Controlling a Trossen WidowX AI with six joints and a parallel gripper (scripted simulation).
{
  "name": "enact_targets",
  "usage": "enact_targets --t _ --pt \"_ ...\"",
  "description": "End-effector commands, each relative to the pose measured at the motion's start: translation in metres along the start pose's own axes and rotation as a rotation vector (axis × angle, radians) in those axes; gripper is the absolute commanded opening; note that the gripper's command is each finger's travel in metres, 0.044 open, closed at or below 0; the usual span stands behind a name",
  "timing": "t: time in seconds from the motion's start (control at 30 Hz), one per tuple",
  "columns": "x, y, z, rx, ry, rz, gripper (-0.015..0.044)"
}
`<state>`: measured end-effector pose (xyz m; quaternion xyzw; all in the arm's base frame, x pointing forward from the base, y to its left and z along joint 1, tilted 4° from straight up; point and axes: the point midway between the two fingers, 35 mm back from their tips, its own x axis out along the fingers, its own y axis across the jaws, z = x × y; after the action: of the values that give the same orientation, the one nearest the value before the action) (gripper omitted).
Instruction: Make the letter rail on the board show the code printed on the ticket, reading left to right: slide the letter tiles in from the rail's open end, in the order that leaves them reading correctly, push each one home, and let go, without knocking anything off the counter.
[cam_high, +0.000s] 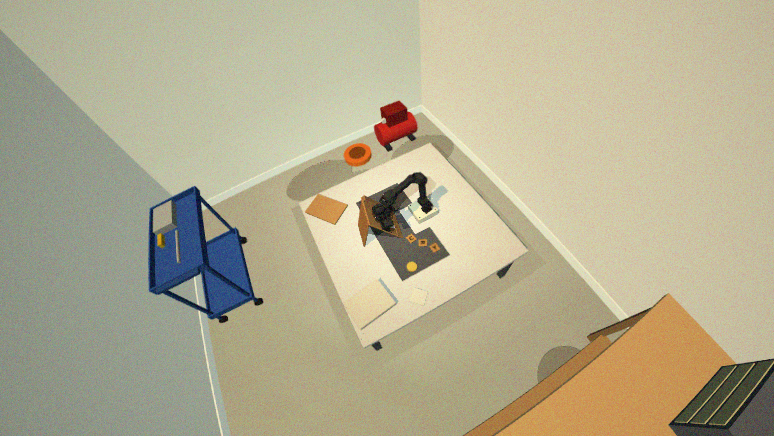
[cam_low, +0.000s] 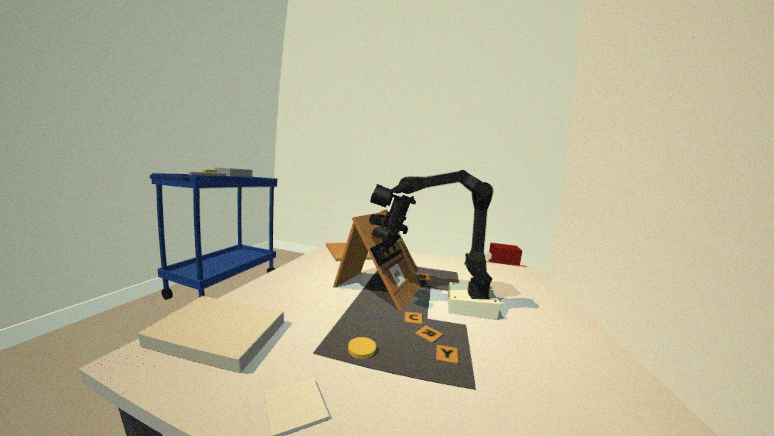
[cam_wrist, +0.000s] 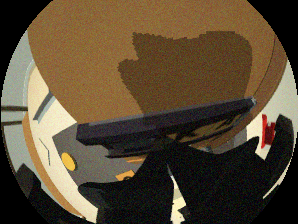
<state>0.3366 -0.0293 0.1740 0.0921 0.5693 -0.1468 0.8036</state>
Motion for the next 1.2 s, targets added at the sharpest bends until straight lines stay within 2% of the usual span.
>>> enact_targets --t 0.0,0.7,1.17 --pt "0.001 -0.002 -0.001 -0.003 0.002 0.001 0.0" --pt "0.002 -0.008 0.0 -0.003 0.002 0.001 0.0" --pt "-0.015 -0.005 -0.014 -0.003 0.004 0.001 0.0"
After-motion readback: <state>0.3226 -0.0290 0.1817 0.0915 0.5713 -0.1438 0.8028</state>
